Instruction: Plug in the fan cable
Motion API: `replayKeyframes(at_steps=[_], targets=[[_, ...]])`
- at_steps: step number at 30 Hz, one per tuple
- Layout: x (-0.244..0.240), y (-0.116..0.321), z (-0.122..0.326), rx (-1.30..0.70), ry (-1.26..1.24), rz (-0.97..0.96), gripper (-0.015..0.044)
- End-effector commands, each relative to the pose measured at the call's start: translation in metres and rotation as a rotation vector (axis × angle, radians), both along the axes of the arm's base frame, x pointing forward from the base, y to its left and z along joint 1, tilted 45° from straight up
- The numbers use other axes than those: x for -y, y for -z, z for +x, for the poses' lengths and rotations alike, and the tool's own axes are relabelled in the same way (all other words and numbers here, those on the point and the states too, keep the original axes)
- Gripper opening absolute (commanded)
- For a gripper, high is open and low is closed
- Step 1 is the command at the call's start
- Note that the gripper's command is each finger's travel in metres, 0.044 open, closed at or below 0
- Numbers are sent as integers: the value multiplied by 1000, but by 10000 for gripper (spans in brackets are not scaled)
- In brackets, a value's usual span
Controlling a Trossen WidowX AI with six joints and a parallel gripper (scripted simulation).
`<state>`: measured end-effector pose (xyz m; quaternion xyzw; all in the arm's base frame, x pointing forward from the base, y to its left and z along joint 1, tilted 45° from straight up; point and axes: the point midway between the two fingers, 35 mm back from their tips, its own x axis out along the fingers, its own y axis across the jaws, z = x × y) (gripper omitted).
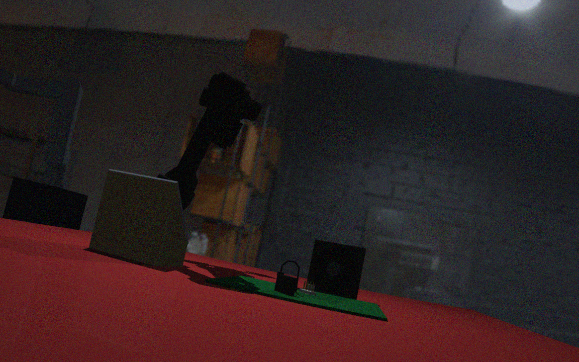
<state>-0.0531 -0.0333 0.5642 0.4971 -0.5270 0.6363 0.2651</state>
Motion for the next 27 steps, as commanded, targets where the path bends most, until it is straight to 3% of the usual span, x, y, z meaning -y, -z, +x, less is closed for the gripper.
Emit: replayKeyframes(at_steps=[1, 8, 17, 27], targets=[[0, 0, 0, 0, 0, 0, 426], [-16, -2, -6, 11, 77, -30, 440], [-114, -6, -13, 66, 558, -183, 440], [-202, 6, 21, 145, 1001, -332, 440]])
